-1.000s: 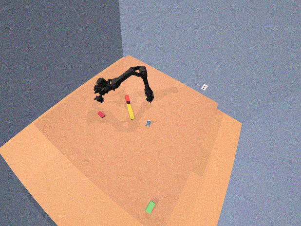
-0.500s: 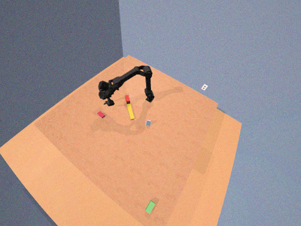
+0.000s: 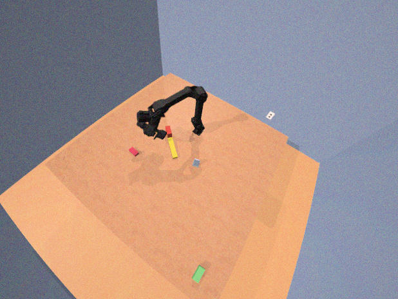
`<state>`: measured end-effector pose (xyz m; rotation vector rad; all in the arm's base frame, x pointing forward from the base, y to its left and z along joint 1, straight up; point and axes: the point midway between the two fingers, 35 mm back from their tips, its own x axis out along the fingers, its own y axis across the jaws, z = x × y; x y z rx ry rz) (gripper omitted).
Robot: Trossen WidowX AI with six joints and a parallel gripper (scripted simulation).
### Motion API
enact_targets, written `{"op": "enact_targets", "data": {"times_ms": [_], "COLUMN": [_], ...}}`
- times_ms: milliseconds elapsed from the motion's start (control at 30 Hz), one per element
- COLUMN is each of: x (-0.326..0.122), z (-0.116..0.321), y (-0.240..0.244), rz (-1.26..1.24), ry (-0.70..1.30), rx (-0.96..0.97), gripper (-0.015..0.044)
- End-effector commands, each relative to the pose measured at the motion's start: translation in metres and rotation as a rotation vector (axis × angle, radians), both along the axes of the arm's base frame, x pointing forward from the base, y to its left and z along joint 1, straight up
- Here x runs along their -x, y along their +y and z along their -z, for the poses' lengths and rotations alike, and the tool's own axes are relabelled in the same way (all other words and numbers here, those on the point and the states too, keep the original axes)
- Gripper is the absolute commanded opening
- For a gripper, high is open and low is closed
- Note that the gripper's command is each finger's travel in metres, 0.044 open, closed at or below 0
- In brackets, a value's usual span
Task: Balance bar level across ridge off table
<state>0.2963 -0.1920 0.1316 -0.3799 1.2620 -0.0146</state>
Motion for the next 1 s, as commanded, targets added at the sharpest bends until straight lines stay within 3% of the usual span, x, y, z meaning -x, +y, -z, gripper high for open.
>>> {"op": "enact_targets", "data": {"times_ms": [0,500,767,967], "x": [0.016,0.082,0.082,0.078], "z": [-0.009,-0.032,-0.031,-0.004], "y": [0.026,0.098,0.099,0.097], "rz": [-0.157,-0.644,-0.65,-0.65], "ry": [0.088,0.362,0.365,0.365], "rx": [-0.011,-0.093,-0.094,-0.094], "gripper": [0.0315,0.0315,0.0315,0.0315]}}
